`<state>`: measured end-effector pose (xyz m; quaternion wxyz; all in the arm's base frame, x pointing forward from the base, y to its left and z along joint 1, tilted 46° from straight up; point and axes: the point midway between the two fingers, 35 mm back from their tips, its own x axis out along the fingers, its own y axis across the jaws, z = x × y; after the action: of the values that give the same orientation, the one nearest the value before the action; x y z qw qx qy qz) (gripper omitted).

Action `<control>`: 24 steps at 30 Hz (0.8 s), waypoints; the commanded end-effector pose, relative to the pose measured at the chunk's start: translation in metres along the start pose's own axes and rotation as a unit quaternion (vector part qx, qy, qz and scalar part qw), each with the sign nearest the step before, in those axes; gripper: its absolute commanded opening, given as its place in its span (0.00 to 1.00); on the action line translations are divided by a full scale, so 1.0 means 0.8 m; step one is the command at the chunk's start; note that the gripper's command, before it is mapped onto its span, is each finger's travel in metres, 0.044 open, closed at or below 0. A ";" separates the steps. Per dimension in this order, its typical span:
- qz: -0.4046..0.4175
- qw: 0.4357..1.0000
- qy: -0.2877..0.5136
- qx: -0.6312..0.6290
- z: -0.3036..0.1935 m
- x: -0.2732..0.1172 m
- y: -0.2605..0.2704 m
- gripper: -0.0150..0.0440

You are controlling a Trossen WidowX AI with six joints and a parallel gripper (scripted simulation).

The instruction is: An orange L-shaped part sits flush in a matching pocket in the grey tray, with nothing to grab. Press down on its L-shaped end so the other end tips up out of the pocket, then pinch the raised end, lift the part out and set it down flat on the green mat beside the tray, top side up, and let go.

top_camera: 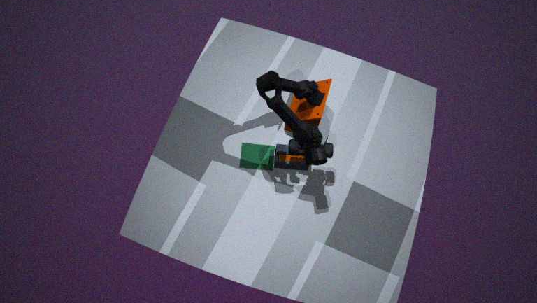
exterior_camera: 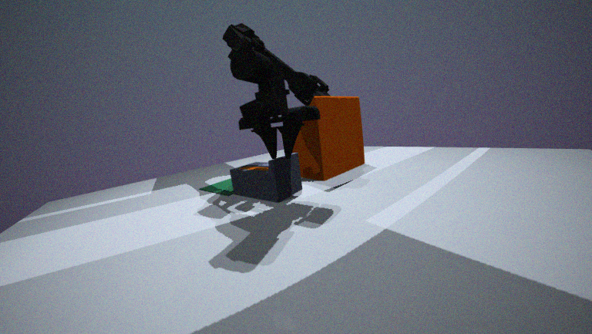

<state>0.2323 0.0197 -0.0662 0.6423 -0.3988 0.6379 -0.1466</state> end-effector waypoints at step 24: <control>-0.005 1.000 0.002 -0.007 -0.005 0.048 0.000 0.56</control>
<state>0.2369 -0.0019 -0.0874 0.6445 -0.4006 0.6347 -0.1460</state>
